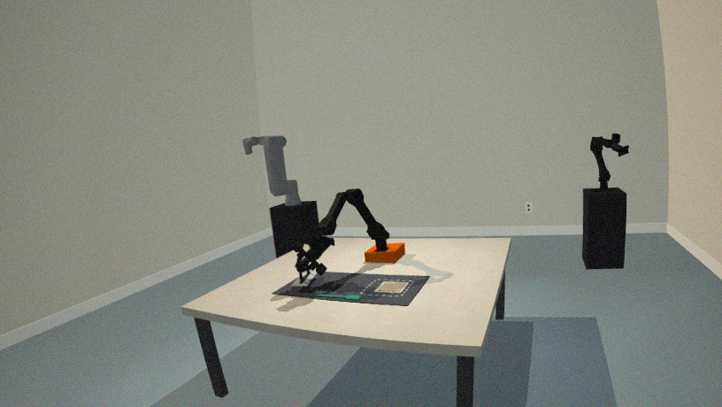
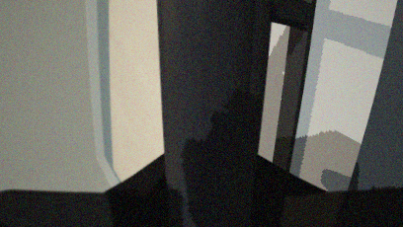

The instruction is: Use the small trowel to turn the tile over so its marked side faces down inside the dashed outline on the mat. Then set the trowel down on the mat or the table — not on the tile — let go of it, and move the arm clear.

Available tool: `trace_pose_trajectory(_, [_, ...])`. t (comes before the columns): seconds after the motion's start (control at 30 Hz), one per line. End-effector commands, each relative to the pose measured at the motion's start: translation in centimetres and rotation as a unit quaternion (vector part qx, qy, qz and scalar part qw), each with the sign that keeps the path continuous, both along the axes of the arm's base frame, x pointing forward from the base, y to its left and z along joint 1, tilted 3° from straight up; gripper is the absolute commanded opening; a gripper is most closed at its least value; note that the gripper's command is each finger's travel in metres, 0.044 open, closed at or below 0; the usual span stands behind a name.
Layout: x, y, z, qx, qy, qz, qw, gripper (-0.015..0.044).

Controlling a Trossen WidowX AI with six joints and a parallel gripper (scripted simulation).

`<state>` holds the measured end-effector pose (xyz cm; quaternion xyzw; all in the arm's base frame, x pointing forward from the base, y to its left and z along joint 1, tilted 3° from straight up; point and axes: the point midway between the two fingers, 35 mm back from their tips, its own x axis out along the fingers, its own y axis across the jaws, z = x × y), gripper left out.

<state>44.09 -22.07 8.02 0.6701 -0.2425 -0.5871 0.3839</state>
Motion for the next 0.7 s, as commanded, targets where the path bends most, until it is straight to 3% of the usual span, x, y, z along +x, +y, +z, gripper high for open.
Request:
trace_pose_trajectory(0.0, [-2.3,-3.2,0.9,-0.009,-0.013,-0.047,0.999,0.0000])
trace_pose_trajectory(0.67, [-2.2,-3.5,-1.3,-0.009,-0.013,-0.048,0.999,0.0000])
